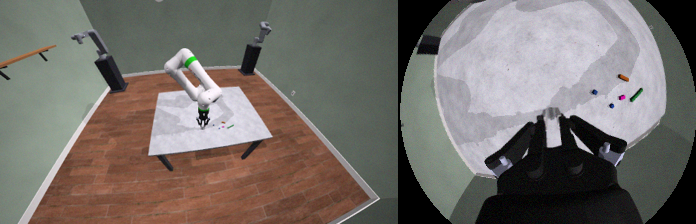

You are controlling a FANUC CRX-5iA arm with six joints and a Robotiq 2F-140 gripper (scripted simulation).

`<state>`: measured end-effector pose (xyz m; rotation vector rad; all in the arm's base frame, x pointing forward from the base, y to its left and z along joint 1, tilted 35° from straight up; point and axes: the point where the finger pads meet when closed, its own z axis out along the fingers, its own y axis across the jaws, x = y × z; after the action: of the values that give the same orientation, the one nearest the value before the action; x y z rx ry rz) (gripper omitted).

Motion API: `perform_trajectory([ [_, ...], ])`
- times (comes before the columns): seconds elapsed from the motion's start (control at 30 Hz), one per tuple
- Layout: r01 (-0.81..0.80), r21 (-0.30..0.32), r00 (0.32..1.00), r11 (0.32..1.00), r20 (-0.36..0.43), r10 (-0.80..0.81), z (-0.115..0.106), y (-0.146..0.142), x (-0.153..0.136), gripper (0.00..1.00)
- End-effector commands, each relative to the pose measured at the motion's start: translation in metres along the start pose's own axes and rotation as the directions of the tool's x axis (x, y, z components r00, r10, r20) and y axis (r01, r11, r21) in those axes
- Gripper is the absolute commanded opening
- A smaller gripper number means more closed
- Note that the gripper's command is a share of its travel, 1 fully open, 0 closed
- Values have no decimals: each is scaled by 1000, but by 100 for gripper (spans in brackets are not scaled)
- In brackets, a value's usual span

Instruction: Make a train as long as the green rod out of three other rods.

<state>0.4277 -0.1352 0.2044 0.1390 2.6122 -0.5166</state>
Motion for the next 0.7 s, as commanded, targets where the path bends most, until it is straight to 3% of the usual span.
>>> perform_trajectory([
  [0.0,0,0,1000,1000,0,0,0,0,0,15],
  [0.17,0,0,1000,1000,0,0,0,0,0,15],
  [0.2,0,0,1000,1000,0,0,0,0,0,3],
  [0.67,0,0,1000,1000,0,0,0,0,0,3],
])
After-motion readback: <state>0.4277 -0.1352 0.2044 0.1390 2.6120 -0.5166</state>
